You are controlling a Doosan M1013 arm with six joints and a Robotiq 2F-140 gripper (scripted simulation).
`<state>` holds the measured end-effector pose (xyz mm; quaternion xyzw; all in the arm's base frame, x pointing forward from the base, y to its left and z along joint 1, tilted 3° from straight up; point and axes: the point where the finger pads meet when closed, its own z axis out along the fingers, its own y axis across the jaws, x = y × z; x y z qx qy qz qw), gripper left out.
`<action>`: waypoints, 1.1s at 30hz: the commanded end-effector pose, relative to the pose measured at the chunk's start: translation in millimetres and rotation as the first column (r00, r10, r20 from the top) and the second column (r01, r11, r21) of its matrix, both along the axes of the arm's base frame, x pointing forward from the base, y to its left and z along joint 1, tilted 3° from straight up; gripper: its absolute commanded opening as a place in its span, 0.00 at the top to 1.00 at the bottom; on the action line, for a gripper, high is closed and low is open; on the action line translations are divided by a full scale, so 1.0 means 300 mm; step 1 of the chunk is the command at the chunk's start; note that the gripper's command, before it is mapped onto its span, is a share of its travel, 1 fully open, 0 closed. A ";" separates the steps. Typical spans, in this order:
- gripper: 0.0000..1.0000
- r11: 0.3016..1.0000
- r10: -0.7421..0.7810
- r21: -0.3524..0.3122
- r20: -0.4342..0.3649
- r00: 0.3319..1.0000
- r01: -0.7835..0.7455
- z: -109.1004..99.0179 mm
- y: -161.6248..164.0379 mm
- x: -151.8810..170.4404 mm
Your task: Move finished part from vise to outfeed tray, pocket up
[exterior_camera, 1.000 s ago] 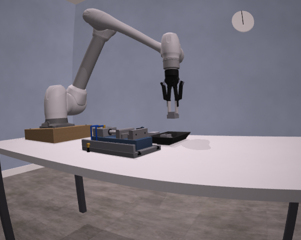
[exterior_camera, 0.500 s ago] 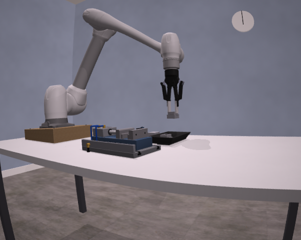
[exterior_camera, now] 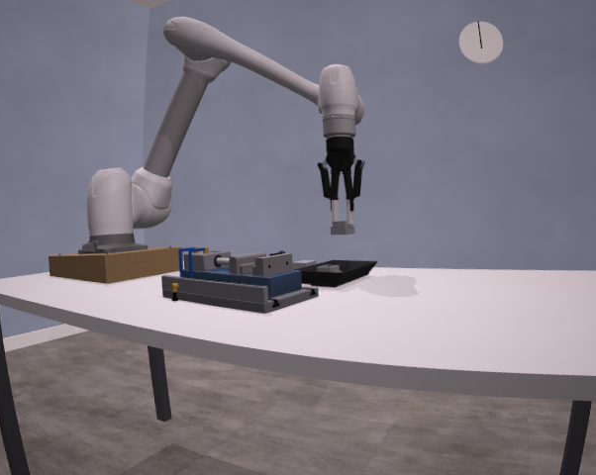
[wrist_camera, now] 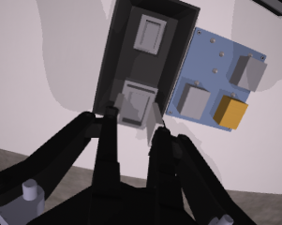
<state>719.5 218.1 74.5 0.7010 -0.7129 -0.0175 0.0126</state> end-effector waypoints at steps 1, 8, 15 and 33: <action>1.00 1.000 -0.003 0.004 -0.004 1.000 0.003 -0.001 0.013 0.003; 1.00 1.000 -0.003 0.004 -0.004 1.000 0.003 0.001 0.015 0.005; 1.00 1.000 -0.005 0.004 -0.004 1.000 0.005 0.007 0.022 0.010; 1.00 1.000 -0.005 0.004 -0.004 1.000 0.005 0.014 0.029 0.016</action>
